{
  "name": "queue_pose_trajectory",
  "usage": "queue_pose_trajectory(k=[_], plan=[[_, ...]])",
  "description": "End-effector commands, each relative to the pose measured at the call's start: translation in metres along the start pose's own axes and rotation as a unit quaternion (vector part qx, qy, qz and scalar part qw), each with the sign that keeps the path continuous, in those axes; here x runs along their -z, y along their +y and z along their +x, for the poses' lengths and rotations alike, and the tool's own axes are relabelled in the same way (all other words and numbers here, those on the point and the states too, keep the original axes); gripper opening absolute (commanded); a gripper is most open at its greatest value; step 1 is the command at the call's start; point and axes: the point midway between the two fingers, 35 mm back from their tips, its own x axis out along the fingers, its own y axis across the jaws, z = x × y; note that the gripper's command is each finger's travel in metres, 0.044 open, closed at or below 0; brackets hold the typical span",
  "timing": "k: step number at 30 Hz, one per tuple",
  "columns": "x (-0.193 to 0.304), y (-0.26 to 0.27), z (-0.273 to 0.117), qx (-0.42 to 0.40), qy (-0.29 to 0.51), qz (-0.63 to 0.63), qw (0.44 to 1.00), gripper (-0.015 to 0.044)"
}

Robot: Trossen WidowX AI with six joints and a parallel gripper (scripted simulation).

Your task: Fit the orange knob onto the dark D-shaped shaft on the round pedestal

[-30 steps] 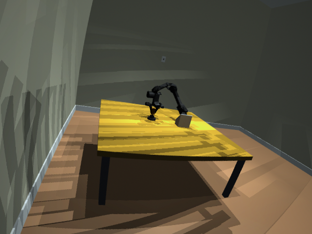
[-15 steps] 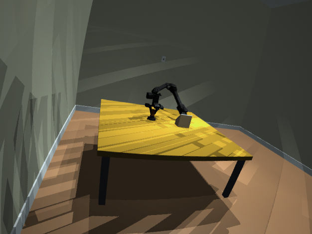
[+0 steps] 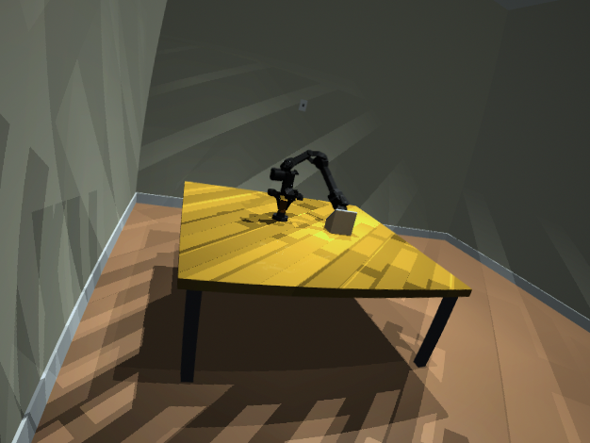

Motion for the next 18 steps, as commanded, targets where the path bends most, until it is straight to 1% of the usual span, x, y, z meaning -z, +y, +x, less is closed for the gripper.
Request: queue_pose_trajectory(k=[1,11,16,18], plan=[[-0.0001,-0.0002,-0.0005,0.000,0.000,0.000,1.000,0.0184],[-0.0001,-0.0002,-0.0005,0.000,0.000,0.000,1.000,0.0440],[-0.0001,-0.0002,-0.0005,0.000,0.000,0.000,1.000,0.0440],[-0.0007,-0.0014,-0.0087,0.001,-0.001,0.000,1.000,0.0440]])
